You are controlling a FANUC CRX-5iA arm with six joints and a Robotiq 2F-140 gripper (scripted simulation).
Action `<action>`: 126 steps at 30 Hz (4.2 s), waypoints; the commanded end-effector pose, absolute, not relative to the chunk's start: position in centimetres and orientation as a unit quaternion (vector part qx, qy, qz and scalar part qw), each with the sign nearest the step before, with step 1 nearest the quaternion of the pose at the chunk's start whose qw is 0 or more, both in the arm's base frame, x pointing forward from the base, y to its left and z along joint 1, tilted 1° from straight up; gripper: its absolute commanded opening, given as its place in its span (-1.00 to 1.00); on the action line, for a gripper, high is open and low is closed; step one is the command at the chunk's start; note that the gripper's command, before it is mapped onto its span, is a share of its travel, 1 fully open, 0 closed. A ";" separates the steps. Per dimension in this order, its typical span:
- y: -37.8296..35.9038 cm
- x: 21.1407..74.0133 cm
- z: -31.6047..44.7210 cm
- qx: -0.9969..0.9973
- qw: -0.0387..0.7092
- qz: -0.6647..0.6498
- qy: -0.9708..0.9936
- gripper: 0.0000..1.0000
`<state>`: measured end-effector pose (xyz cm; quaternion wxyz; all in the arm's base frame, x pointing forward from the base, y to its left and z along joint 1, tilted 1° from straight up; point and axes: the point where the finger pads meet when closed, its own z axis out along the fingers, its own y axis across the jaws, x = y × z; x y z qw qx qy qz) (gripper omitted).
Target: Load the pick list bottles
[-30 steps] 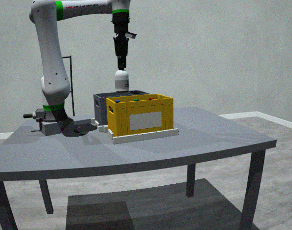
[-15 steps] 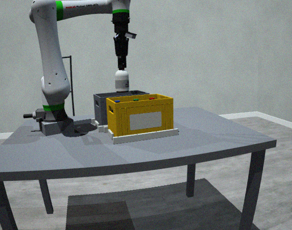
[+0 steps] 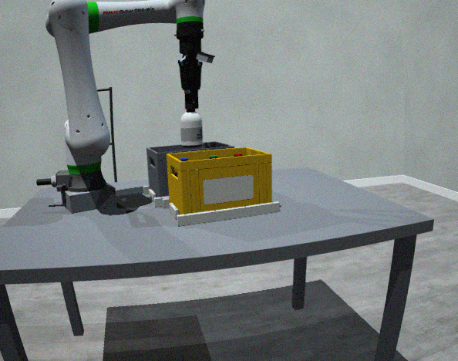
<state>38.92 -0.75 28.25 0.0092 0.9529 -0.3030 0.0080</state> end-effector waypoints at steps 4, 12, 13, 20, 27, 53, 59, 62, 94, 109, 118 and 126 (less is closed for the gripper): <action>-0.8 39.0 27.7 0.953 0.009 0.009 -0.303 -0.80; -0.8 39.0 27.1 0.953 0.009 0.009 -0.303 -0.80; -0.8 39.0 27.0 0.953 0.009 0.009 -0.303 -0.80; -0.8 39.0 26.3 0.953 0.009 0.009 -0.303 -0.80; -0.8 39.0 25.6 0.953 0.009 0.009 -0.303 -0.80; -0.9 39.0 23.4 0.953 0.009 0.009 -0.303 -0.80; -0.9 39.0 22.8 0.953 0.009 0.009 -0.303 -0.80; -0.9 39.0 22.6 0.953 0.009 0.009 -0.303 -0.80; -1.0 39.1 19.7 0.953 0.009 0.009 -0.303 -0.80; -1.0 39.1 18.4 0.953 0.009 0.009 -0.303 -0.80; -1.0 39.1 17.7 0.953 0.009 0.009 -0.303 -0.80; -1.0 39.1 16.9 0.953 0.009 0.009 -0.303 -0.80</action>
